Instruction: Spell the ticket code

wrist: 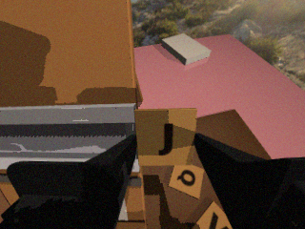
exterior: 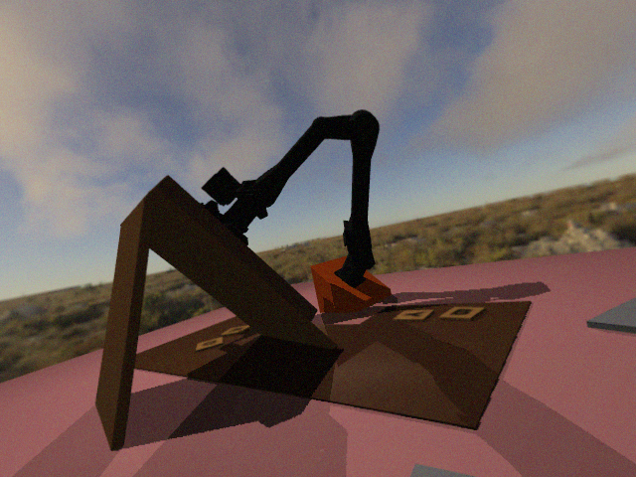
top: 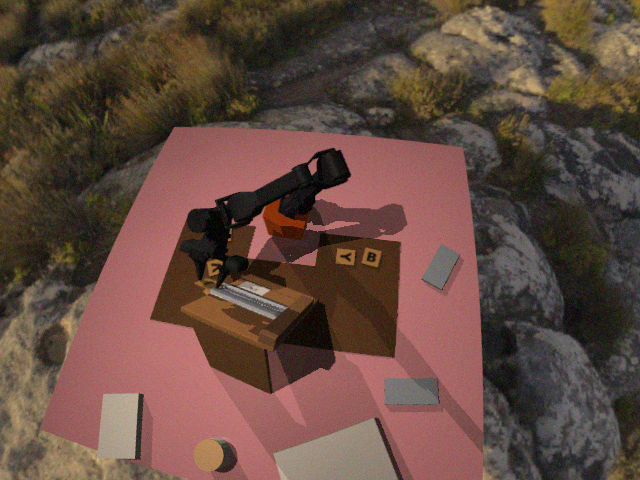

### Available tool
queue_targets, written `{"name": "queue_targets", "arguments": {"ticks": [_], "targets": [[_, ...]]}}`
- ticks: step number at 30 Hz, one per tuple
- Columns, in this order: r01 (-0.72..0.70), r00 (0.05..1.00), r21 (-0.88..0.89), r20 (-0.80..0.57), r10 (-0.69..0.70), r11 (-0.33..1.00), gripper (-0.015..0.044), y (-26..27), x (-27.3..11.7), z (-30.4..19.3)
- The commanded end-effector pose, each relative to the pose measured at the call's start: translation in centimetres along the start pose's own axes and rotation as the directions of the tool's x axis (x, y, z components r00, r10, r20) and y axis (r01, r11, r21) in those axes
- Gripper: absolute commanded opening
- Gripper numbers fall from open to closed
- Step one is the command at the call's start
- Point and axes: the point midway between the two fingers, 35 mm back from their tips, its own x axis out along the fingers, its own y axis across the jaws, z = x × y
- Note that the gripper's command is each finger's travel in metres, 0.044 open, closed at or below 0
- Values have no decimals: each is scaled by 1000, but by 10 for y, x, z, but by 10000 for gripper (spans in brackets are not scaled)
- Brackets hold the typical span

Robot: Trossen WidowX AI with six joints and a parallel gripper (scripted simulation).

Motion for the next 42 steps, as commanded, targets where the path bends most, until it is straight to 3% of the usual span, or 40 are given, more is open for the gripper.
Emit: {"name": "queue_targets", "arguments": {"ticks": [1,42], "targets": [[5,1000,1,1,-5,1000,0,2,0,0],[4,1000,2,1,-4,1000,0,23,0,0]]}}
